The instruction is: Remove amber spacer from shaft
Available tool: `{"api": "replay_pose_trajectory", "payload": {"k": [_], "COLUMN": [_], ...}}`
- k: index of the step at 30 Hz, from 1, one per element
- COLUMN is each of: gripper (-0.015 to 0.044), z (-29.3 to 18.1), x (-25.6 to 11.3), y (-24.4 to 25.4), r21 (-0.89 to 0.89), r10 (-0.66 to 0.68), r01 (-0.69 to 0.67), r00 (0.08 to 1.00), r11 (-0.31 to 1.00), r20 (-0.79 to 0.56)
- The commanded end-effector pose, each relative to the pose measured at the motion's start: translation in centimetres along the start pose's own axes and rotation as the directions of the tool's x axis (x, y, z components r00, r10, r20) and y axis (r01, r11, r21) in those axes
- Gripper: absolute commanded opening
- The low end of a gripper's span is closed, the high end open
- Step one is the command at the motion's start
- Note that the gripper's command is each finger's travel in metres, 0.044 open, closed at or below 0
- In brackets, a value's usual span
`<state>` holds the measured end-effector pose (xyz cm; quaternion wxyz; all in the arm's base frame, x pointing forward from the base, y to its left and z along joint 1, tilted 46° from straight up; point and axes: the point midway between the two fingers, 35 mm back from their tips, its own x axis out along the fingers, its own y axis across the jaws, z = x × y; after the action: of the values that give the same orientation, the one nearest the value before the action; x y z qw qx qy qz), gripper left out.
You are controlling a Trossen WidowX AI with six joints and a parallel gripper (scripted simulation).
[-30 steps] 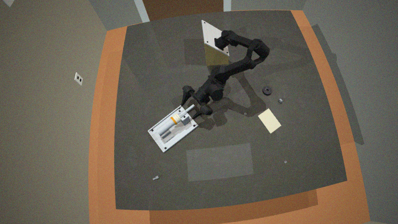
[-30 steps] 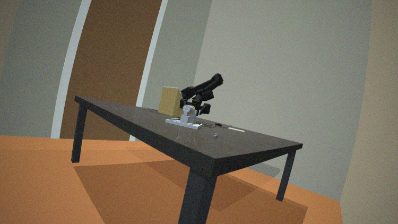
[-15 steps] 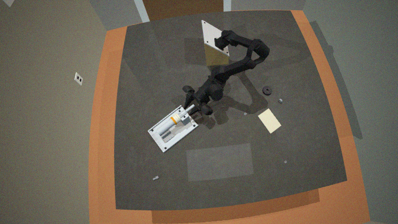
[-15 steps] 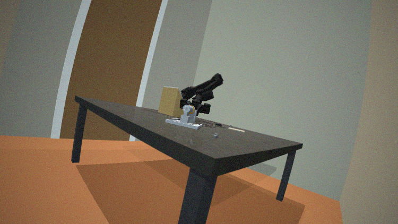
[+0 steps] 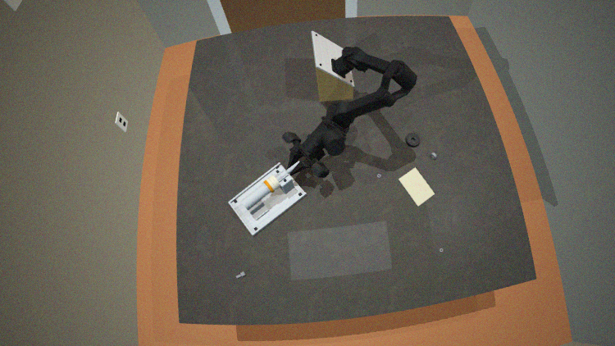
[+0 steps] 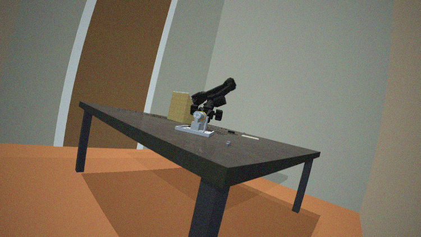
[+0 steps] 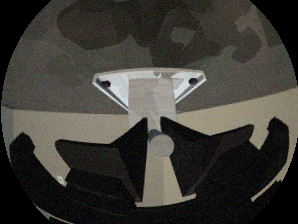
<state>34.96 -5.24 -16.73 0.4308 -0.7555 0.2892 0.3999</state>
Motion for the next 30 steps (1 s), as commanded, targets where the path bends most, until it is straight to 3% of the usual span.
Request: {"api": "replay_pose_trajectory", "payload": {"k": [1,30], "gripper": [0.0,0.0], "z": [0.2,0.8], "x": [-0.3,-1.3], "y": [0.0,0.0], "r21": [0.0,0.0], "r10": [0.001,0.001], "r01": [-0.001,-0.001], "r00": [1.0,1.0], "r11": [1.0,1.0], "r20": [0.001,0.002]}}
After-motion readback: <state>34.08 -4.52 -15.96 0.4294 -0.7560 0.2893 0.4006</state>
